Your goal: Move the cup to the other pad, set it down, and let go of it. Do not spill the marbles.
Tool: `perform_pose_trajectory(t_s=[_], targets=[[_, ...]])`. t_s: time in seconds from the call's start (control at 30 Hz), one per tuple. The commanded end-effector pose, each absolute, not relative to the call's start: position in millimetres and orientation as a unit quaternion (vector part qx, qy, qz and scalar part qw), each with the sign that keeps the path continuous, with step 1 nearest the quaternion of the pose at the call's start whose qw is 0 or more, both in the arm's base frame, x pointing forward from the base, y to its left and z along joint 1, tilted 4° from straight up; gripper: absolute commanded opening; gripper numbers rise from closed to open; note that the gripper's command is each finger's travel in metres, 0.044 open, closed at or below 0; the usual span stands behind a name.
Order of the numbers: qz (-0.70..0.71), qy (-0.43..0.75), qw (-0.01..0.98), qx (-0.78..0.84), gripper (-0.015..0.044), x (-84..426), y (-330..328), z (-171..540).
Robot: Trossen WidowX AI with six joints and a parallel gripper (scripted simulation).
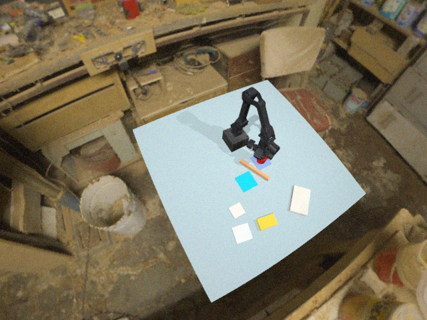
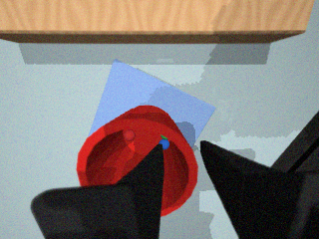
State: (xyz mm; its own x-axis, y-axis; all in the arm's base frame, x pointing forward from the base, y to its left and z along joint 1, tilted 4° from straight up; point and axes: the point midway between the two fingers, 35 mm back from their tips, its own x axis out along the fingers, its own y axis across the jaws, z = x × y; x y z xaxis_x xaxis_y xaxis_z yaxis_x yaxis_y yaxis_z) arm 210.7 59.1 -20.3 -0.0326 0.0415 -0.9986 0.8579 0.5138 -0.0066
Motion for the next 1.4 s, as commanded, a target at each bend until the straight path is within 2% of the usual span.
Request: perform_pose_trajectory(t_s=[0.0, 0.17, 0.27, 0.6, 1.37], targets=[[-0.342, 0.633, 0.596, 0.357, 0.0148, 209, 60, -27], [-0.342, 0.633, 0.596, 0.357, 0.0148, 209, 60, -30], [-0.342, 0.633, 0.597, 0.355, 0.0069, 209, 59, -28], [-0.342, 0.633, 0.597, 0.355, 0.0002, 209, 59, -28], [-0.342, 0.633, 0.596, 0.357, 0.0000, 211, 56, 30]])
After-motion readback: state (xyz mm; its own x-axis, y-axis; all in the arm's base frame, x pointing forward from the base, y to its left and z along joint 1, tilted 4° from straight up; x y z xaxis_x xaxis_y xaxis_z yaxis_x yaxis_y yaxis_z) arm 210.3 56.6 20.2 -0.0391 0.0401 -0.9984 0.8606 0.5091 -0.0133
